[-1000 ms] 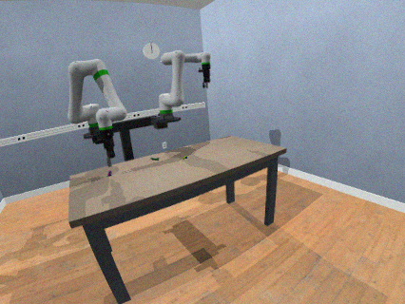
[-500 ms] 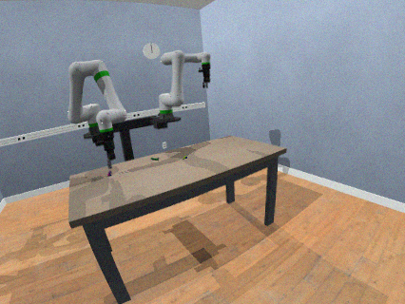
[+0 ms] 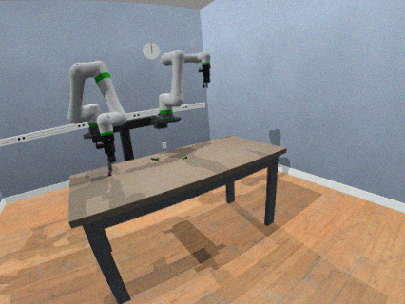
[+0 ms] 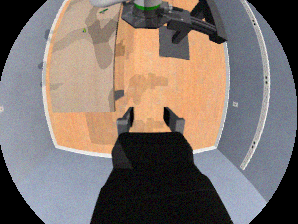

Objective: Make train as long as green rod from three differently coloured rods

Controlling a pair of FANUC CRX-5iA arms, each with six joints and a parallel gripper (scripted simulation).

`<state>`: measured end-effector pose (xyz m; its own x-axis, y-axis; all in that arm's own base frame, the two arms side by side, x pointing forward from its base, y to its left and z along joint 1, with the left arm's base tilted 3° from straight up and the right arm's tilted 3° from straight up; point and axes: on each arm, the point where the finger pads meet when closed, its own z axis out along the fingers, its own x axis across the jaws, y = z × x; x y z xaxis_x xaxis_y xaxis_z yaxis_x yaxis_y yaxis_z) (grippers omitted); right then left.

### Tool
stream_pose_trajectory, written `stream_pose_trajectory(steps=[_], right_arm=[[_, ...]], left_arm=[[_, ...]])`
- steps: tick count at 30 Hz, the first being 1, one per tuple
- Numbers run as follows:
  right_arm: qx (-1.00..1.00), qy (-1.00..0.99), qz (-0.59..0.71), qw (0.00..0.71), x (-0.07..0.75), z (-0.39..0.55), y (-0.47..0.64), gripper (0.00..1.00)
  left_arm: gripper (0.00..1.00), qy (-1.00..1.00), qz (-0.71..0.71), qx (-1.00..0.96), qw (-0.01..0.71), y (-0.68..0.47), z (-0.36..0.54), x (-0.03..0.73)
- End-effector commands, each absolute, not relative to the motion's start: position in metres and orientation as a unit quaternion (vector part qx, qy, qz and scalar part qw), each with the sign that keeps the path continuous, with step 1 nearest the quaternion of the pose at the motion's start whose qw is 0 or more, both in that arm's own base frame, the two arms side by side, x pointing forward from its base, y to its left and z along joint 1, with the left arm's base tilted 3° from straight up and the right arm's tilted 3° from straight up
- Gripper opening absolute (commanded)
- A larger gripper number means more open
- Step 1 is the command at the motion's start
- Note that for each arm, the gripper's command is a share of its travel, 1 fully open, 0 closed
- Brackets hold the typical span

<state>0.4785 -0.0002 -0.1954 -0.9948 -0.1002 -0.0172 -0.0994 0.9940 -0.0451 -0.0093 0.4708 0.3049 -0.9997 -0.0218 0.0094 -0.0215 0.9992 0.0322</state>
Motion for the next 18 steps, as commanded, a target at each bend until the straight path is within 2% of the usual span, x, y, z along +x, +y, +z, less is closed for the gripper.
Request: stream_pose_trajectory(steps=[1,18], right_arm=[[-0.05,0.998,-0.022,0.011,0.48,-0.2,0.0,0.44],[-0.05,0.998,-0.022,0.011,0.48,-0.21,-0.001,0.44]], left_arm=[[1.0,-1.0,-0.017,0.011,0.005,0.471,0.306,-0.009],[1.0,-1.0,-0.017,0.011,0.005,0.471,0.306,-0.009]])
